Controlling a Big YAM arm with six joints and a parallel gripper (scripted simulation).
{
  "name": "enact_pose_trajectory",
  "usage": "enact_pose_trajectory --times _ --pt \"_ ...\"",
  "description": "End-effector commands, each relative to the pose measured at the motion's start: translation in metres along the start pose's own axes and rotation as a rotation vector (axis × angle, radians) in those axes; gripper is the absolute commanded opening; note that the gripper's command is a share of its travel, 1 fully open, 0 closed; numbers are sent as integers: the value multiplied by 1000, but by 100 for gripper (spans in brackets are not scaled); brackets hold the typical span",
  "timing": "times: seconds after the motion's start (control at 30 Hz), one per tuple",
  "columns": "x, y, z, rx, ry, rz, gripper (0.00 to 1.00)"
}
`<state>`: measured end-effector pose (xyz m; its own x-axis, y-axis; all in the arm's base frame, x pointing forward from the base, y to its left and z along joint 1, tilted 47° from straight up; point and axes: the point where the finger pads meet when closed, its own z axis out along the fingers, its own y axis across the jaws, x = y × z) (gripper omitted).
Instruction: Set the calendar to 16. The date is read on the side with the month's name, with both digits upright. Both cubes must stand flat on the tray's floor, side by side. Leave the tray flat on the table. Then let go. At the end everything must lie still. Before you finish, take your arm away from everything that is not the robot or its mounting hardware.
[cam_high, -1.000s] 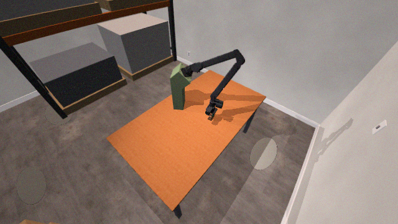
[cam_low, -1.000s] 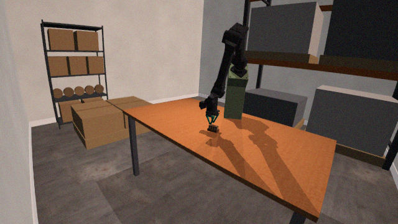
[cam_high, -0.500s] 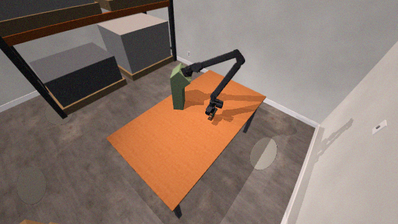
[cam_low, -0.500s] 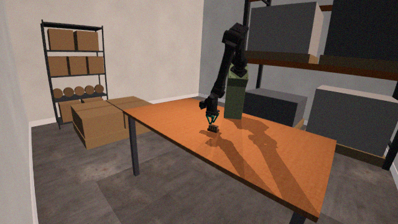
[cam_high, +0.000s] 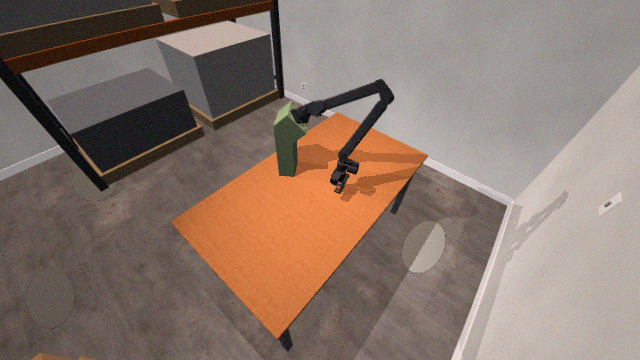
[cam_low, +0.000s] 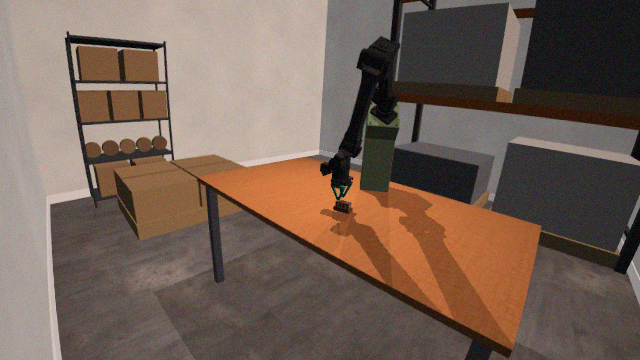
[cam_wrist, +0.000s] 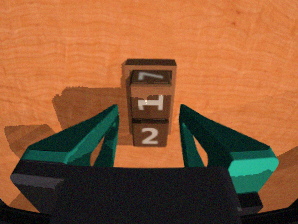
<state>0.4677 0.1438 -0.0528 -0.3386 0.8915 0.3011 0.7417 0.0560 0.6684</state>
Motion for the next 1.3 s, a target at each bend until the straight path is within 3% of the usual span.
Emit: enact_pose_trajectory --times 0.0,1.27 --pt "5 -16 4 28 5 12 47" --pt "5 -17 3 27 5 12 47"
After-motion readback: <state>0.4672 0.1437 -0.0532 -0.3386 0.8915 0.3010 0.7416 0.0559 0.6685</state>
